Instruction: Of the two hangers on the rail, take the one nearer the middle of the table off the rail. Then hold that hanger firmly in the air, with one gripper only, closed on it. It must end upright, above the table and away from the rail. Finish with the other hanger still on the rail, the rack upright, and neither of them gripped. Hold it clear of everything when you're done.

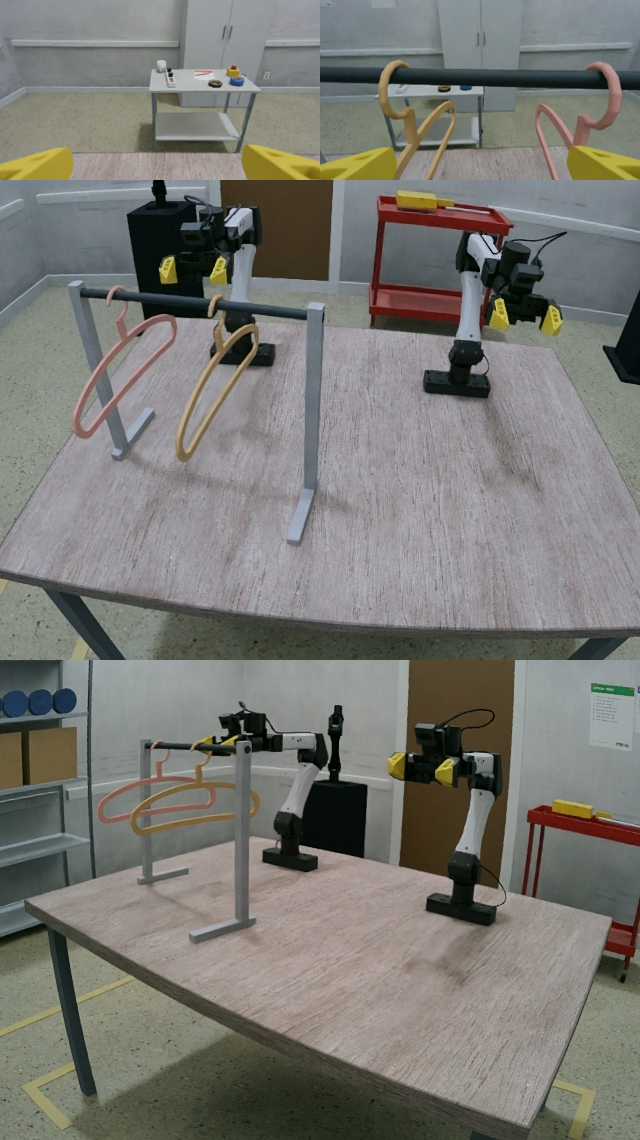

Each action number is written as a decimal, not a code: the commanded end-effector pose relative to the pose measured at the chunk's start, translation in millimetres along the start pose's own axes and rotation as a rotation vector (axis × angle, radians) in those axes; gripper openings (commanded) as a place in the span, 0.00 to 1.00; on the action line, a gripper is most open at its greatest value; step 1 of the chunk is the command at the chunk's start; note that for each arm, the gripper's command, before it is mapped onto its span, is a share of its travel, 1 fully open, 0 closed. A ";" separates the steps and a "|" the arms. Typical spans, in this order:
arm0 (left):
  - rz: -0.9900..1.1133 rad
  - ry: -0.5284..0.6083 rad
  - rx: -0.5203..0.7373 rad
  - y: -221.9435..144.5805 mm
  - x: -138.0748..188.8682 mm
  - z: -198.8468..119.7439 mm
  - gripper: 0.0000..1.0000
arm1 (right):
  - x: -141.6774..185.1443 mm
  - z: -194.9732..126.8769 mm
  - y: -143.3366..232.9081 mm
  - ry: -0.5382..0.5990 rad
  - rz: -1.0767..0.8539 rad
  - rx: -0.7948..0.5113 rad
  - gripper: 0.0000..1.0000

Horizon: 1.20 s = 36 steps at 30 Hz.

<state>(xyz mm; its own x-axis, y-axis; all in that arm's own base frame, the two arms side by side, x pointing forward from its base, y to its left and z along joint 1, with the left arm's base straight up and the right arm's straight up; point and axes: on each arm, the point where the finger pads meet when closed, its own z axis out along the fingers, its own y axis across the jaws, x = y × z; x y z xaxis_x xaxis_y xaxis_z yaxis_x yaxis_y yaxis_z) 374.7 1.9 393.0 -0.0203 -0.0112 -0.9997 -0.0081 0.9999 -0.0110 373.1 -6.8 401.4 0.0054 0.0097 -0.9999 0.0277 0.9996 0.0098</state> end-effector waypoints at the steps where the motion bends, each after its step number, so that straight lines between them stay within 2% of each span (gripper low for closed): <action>1: -0.001 -0.022 -0.001 0.1 -8.2 -2.2 1.00 | -5.8 -1.5 0.3 -0.015 -0.001 -0.001 1.00; 18: -0.001 -0.022 -0.001 0.1 -8.2 -2.2 1.00 | -5.8 -1.5 0.3 -0.015 -0.001 -0.001 1.00; 24: -0.015 -0.033 0.061 -18.0 -7.4 -7.7 1.00 | 4.2 5.7 -2.1 0.062 0.030 0.054 0.33; 28: -0.022 -0.060 0.146 -46.3 -13.1 -16.6 1.00 | 14.6 16.4 3.2 0.149 0.049 0.102 0.32; 32: -0.034 -0.101 0.301 -97.5 -20.0 -32.3 1.00 | 23.0 32.6 22.0 0.250 0.052 0.145 0.32; 34: -0.034 -0.101 0.301 -97.5 -20.0 -32.3 1.00 | 23.0 32.6 22.0 0.250 0.052 0.145 0.32; 36: -0.040 -0.130 0.393 -129.1 -26.0 -41.3 1.00 | 24.1 40.1 34.8 0.284 0.046 0.155 0.32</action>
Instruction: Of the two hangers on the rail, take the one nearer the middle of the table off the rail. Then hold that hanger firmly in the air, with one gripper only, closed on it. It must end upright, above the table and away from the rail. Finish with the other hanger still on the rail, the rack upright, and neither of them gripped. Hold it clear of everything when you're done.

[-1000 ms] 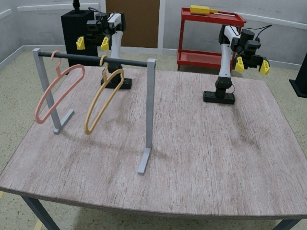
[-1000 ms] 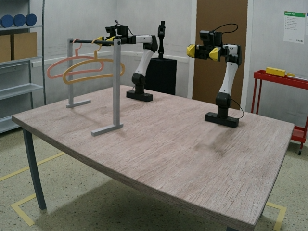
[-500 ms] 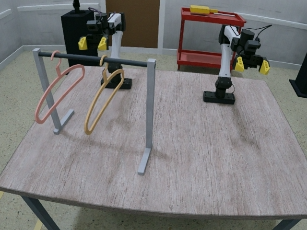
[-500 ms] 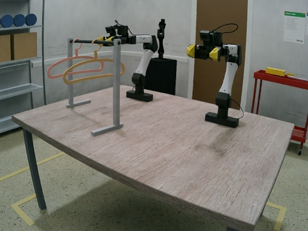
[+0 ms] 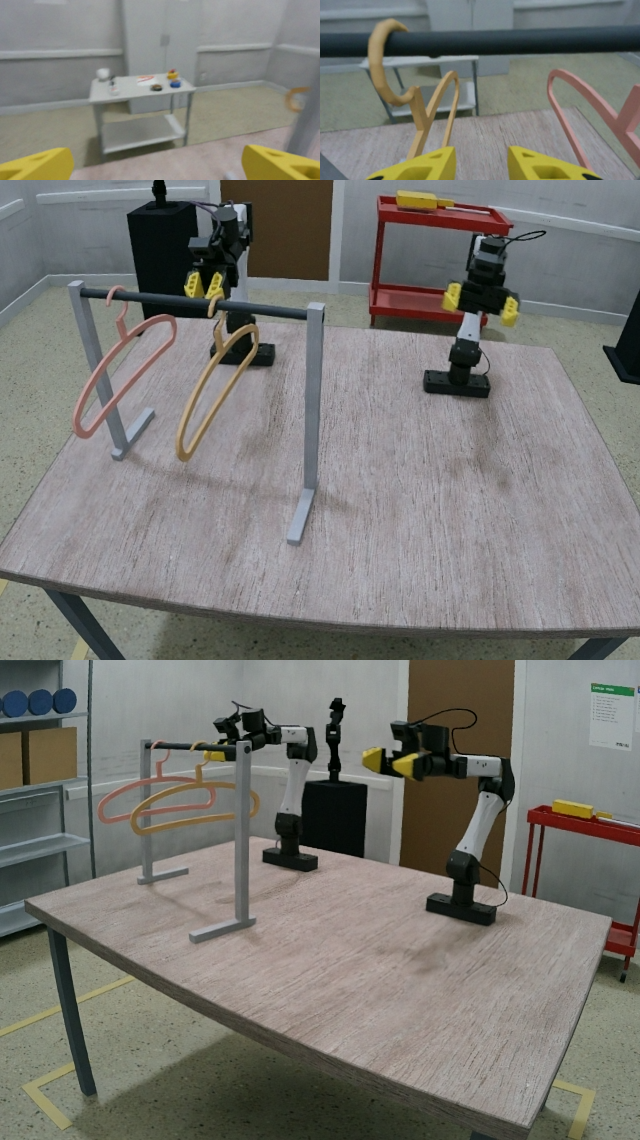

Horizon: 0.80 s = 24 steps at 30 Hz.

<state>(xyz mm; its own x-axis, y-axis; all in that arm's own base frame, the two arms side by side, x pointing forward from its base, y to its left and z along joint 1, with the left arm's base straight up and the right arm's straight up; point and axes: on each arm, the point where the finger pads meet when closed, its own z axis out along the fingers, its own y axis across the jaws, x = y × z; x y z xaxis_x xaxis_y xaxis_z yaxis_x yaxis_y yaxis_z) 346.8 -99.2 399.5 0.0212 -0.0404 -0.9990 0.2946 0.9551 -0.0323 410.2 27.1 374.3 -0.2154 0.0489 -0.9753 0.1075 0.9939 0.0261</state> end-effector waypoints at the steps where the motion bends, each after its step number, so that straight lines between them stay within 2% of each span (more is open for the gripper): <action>1: -0.009 -0.092 0.144 -49.7 -20.6 -1.3 1.00 | -4.3 6.0 7.0 0.073 0.023 0.078 0.32; 6: -0.020 -0.149 0.391 -132.3 -34.6 -2.7 1.00 | -5.0 17.7 38.8 0.109 0.009 0.076 0.32; 12: -0.033 -0.162 0.582 -198.7 -33.1 -3.0 1.00 | -3.5 25.0 64.5 0.125 -0.005 0.053 0.32; 24: -0.044 -0.153 0.723 -252.8 -26.4 0.7 1.00 | -5.8 41.3 67.9 0.123 -0.009 0.035 0.32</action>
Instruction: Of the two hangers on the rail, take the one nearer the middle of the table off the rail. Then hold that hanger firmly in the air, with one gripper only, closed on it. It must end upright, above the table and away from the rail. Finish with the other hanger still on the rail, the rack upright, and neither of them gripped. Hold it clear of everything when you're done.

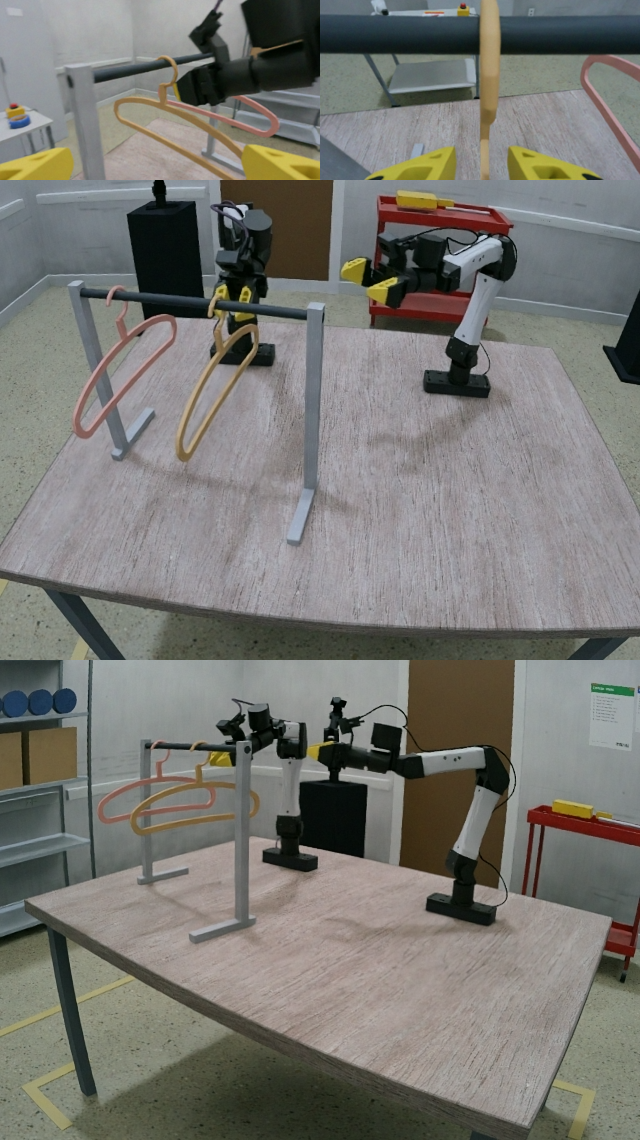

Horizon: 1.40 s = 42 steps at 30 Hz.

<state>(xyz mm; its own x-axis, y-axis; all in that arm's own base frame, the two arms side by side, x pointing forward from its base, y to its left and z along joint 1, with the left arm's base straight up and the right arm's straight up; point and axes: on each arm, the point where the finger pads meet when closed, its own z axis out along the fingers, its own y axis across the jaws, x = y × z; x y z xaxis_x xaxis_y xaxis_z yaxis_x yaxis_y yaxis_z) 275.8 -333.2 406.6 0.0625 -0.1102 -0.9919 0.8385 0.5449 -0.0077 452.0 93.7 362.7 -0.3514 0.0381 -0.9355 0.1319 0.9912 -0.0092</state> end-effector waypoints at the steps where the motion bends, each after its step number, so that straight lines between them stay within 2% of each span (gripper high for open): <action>1: 0.012 -0.072 0.030 -7.2 -26.2 7.9 1.00 | -12.4 4.9 -2.8 -0.016 0.018 0.000 0.32; 27: 0.009 -0.060 0.019 -5.0 -23.5 7.8 1.00 | -16.6 38.1 -2.7 -0.030 0.017 -0.002 0.32; 42: 0.009 -0.060 0.019 -5.0 -23.5 7.8 1.00 | -15.7 57.3 -2.7 -0.028 0.015 -0.002 0.18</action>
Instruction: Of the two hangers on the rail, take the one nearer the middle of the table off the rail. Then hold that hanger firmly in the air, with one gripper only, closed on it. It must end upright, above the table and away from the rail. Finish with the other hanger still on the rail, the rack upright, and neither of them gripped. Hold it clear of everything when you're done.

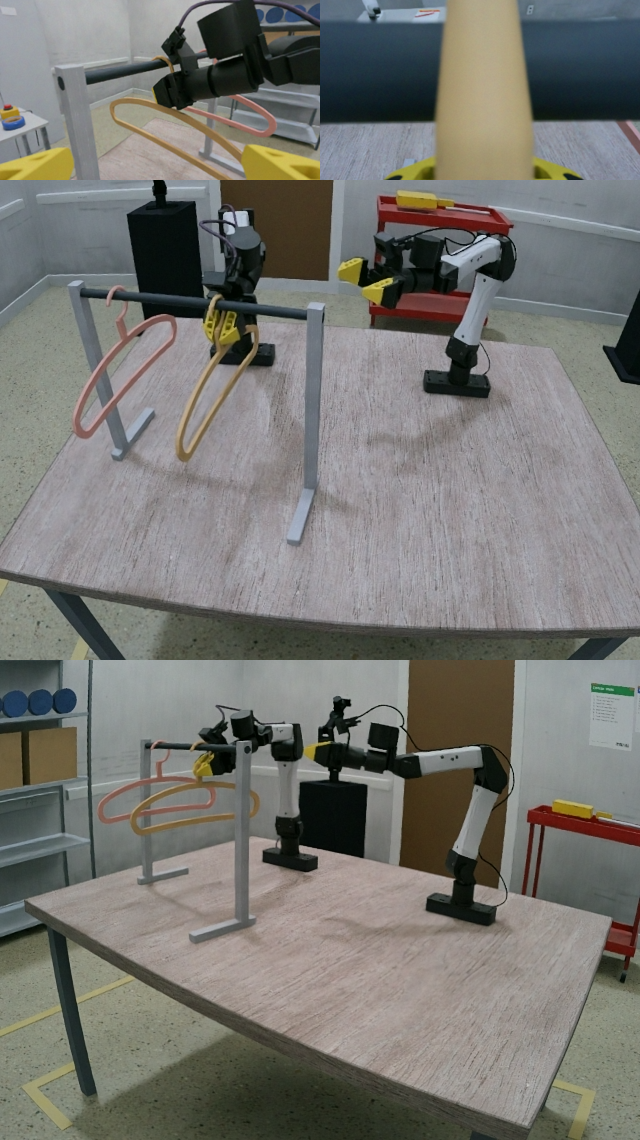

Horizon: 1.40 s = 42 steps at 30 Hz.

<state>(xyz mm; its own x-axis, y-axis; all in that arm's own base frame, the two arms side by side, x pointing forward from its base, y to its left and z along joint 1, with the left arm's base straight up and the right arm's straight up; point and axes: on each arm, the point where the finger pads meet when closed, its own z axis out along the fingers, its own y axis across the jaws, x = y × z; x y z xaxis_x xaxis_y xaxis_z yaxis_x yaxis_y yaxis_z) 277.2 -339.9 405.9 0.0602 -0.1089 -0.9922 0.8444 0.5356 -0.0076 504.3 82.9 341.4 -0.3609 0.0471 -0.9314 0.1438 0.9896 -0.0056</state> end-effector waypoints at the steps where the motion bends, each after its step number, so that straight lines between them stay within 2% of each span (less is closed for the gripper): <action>1: 0.011 -0.062 0.008 -2.6 -24.9 1.5 1.00 | -18.7 -7.1 -0.4 -0.042 0.008 -0.014 0.16; 7: 0.011 -0.062 0.008 -2.6 -24.9 1.5 1.00 | -21.7 -14.3 -3.2 -0.051 0.013 -0.012 0.00; 17: 0.011 -0.062 0.008 -2.6 -24.9 1.5 1.00 | -25.4 -7.5 1.2 -0.019 -0.001 -0.007 0.00; 22: 0.011 -0.062 0.008 -2.6 -24.9 1.5 1.00 | -47.2 -16.3 0.5 -0.019 0.000 -0.004 0.00; 31: 0.011 -0.062 0.008 -2.6 -24.9 1.5 1.00 | -51.8 -53.5 -2.4 -0.038 0.014 -0.015 0.00; 36: 0.011 -0.062 0.008 -2.6 -24.9 1.5 1.00 | -44.0 -60.2 -2.6 -0.041 0.018 -0.008 0.00; 42: 0.000 -0.050 0.030 -6.1 -22.0 1.6 1.00 | -28.1 -94.5 -3.2 -0.021 0.007 -0.007 0.00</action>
<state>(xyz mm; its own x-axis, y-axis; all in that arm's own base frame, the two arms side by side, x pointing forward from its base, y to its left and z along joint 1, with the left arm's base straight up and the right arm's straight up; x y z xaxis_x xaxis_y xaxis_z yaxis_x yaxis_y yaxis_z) 277.1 -340.0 405.9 0.0600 -0.1091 -0.9922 0.8450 0.5347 -0.0077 452.1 94.0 377.0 -0.3962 0.0217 -0.9179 0.1180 0.9926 -0.0274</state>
